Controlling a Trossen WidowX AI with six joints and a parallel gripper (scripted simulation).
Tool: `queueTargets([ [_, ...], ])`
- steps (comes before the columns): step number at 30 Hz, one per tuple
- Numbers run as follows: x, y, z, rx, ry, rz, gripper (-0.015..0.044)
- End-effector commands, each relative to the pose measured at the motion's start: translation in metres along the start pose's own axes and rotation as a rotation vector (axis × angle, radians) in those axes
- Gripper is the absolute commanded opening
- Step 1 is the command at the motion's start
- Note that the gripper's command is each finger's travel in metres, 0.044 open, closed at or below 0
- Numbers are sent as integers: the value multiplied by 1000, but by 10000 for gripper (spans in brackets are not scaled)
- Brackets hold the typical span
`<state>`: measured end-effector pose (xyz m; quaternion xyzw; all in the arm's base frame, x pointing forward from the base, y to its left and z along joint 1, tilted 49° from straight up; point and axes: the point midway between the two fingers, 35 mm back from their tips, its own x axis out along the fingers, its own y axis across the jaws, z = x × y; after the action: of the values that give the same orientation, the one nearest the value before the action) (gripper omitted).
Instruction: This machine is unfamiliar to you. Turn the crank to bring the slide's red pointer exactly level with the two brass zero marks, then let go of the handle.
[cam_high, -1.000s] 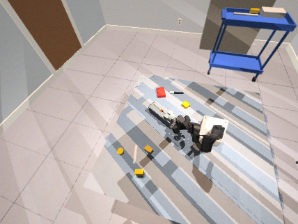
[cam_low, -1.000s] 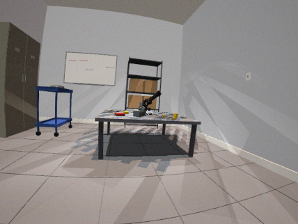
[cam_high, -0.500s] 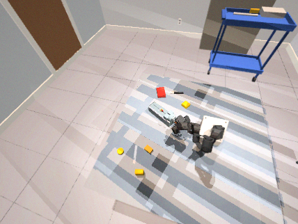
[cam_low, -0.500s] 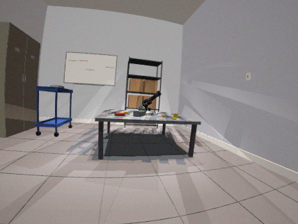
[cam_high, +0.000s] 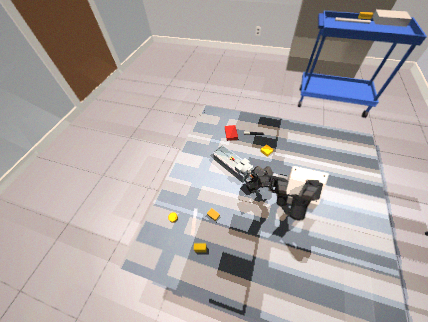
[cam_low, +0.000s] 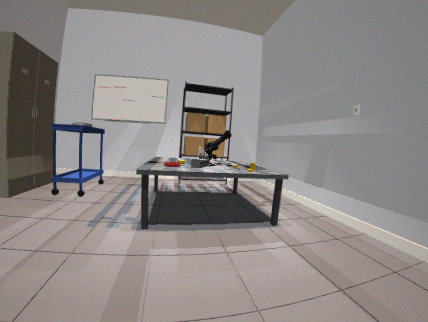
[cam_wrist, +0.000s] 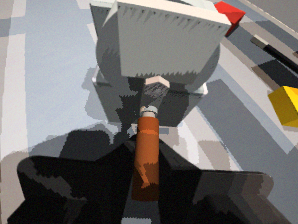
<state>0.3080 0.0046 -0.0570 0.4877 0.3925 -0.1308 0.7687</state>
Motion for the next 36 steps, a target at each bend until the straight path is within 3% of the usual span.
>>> queueTargets([
  [1,0,9,0,-8,2,26,0],
  [36,-4,17,3,-8,2,26,0],
])
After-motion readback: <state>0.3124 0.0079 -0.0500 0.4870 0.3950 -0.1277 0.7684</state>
